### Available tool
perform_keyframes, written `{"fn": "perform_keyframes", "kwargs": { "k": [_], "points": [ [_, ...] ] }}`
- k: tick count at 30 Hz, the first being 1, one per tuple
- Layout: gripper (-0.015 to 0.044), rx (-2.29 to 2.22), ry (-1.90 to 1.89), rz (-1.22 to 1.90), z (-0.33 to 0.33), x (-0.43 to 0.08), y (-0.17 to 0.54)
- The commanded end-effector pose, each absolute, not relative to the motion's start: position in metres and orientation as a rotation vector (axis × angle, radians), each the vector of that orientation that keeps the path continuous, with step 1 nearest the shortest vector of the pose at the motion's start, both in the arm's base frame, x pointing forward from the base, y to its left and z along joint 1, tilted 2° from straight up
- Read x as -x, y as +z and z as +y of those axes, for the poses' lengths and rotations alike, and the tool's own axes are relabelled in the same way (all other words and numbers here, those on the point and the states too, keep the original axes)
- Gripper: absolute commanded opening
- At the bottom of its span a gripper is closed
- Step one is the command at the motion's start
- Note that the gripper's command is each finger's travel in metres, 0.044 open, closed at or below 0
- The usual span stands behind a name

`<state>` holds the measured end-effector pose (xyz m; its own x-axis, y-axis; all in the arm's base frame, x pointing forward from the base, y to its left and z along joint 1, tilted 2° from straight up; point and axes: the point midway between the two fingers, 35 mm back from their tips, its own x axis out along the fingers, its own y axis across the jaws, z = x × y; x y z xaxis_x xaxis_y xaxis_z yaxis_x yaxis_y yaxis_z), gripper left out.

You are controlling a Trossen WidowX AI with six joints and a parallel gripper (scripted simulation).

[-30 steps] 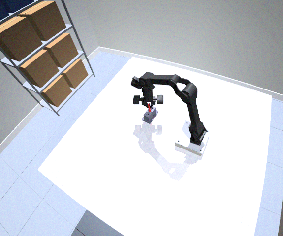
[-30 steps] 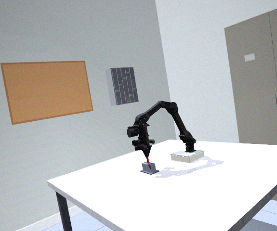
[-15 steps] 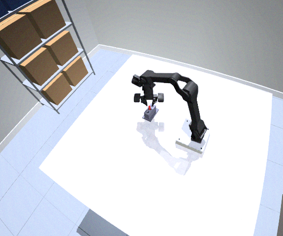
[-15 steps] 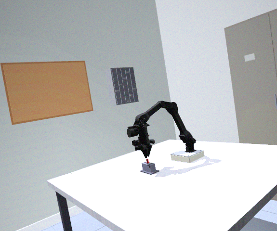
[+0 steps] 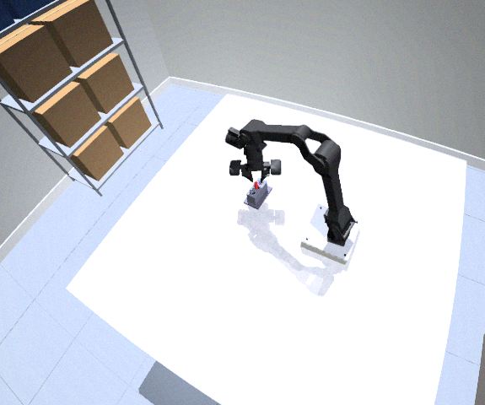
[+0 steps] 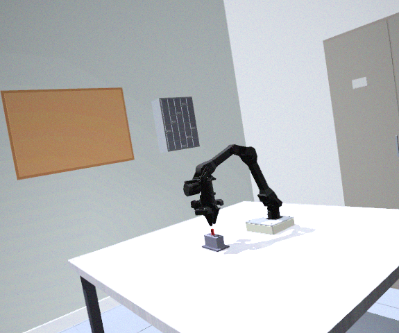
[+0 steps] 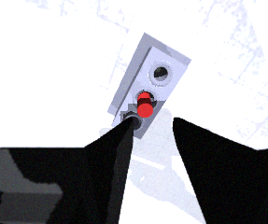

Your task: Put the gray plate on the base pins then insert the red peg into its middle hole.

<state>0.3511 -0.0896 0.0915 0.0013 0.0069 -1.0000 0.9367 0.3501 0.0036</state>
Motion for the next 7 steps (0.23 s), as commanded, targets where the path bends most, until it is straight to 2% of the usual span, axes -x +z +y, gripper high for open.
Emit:
{"fn": "perform_keyframes", "kwargs": {
  "k": [1,7],
  "points": [
    [0.015,-0.946,-0.938,1.354,-0.0896,-0.3511,0.0952],
    [0.015,-0.946,-0.938,1.354,-0.0885,-0.3498,0.0985]
  ]
}}
